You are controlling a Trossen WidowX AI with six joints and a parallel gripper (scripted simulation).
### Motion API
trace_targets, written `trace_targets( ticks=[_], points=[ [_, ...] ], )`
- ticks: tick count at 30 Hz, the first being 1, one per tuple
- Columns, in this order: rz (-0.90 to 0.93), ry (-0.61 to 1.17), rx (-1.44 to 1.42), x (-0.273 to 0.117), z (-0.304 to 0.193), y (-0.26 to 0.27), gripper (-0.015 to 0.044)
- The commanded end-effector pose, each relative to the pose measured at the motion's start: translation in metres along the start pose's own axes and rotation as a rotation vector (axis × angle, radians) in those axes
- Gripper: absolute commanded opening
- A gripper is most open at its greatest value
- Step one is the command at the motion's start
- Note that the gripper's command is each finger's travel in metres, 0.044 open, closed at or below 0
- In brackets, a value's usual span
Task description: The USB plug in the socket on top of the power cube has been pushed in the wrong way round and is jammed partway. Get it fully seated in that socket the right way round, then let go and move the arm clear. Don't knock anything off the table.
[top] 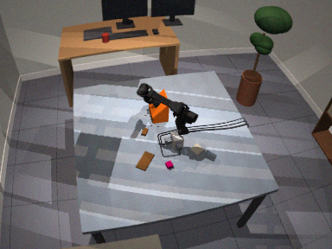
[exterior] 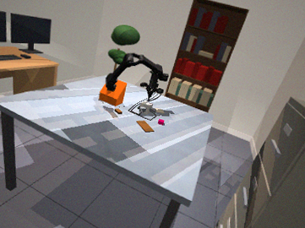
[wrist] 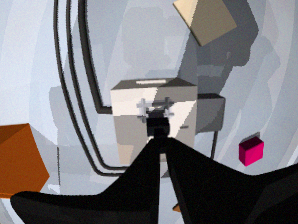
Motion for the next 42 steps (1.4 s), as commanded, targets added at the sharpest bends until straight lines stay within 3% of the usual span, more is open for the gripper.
trace_targets(
  ticks=[1,20,42],
  points=[
    [0.004,-0.006,0.006,-0.003,0.001,0.000,0.0000],
    [0.002,-0.003,0.018,-0.013,0.000,0.000,0.0000],
    [0.000,0.000,0.563,-0.011,0.000,0.000,0.0000]
  ],
)
Point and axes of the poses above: the point midway between the two fingers, 35 mm back from their tips, its own x axis out along the fingers, its own y axis across the jaws, z = x × y, the point moved 1 cm from there along -x, back along the fingers, and after that the axes turned 15 degrees about x, right-handed, at the moved point
